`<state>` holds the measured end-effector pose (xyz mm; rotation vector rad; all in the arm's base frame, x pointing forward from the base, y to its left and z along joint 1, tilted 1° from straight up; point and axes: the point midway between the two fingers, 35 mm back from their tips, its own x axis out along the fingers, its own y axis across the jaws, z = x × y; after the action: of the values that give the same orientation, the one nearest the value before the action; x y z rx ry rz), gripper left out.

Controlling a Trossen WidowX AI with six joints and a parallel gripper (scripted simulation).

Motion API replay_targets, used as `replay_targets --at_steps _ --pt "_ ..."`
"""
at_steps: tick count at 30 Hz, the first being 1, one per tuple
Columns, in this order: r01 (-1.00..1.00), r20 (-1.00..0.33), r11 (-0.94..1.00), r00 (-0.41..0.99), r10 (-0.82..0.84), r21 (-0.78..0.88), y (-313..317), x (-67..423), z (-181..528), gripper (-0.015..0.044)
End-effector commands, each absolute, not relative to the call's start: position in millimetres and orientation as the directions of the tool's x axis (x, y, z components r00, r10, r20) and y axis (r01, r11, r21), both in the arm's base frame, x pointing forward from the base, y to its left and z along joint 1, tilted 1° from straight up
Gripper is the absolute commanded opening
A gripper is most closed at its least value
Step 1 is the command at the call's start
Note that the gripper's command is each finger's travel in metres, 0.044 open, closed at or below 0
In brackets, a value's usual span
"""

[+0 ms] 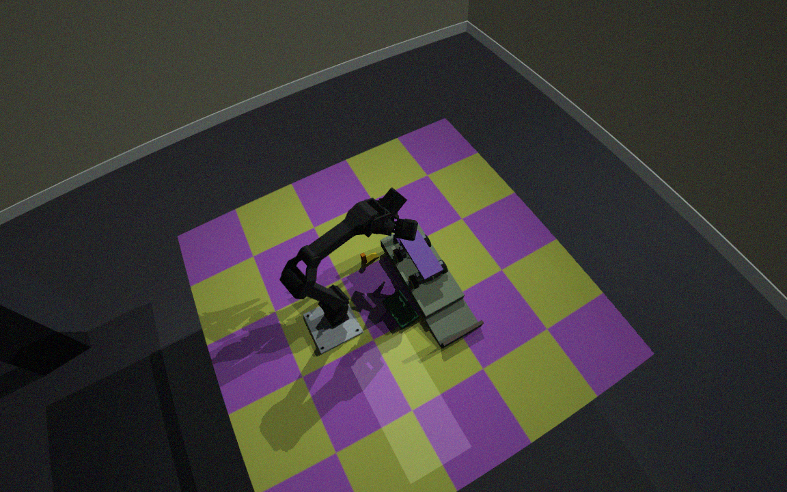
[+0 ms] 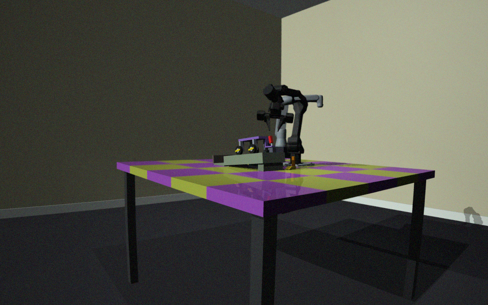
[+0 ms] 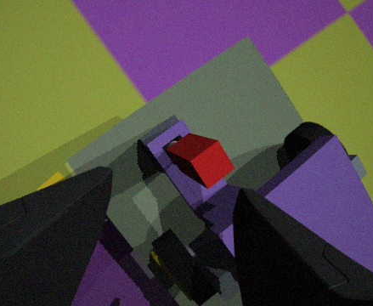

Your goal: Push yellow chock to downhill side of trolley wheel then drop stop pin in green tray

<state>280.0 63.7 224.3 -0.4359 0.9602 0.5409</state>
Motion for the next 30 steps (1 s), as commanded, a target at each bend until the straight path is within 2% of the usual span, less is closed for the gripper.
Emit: replay_targets --at_steps 1,9,16,30 --pt "-0.743 -0.908 0.655 0.357 0.217 -0.136 81 264 205 0.019" --pt "-0.949 -0.979 0.29 0.163 0.126 -0.121 109 225 175 0.019" --pt "-0.998 -0.999 -0.049 0.04 0.005 -0.04 122 192 157 0.019" --pt "-0.998 -0.999 -0.058 0.037 0.002 -0.037 123 192 137 0.019"
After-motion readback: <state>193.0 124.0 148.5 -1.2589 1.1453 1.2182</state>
